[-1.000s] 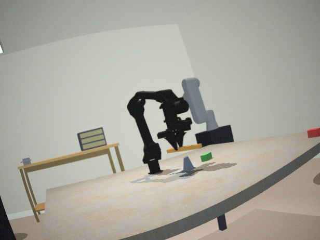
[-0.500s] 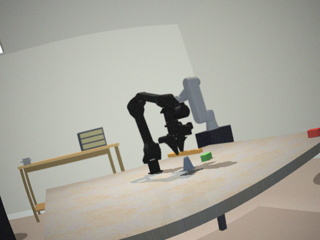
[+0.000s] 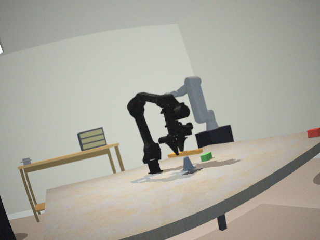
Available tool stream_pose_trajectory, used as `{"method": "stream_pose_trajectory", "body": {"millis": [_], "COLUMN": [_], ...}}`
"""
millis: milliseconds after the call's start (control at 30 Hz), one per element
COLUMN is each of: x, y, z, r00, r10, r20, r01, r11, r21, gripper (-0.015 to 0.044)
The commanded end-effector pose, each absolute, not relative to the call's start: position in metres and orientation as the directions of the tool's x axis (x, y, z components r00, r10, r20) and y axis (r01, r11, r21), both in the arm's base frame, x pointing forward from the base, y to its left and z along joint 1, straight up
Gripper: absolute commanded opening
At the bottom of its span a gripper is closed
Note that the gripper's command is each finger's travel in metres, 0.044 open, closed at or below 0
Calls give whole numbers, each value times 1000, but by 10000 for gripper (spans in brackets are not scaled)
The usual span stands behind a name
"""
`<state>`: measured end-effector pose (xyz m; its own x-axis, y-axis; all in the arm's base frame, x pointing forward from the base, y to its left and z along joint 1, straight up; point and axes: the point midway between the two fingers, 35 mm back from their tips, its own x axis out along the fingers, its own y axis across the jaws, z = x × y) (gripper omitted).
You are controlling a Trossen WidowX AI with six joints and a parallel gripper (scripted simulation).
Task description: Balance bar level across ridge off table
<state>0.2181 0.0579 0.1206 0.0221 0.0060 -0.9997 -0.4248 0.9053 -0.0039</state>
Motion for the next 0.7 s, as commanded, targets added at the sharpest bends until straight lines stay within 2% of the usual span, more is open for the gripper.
{"method": "stream_pose_trajectory", "body": {"millis": [0, 667], "x": [218, 219], "y": [58, 58], "z": [120, 118], "r00": [24, 24], "r10": [6, 6], "r20": [-1000, -1000], "r01": [-422, -422], "r11": [907, 907], "r21": [-4, -4], "gripper": [0, 0]}}
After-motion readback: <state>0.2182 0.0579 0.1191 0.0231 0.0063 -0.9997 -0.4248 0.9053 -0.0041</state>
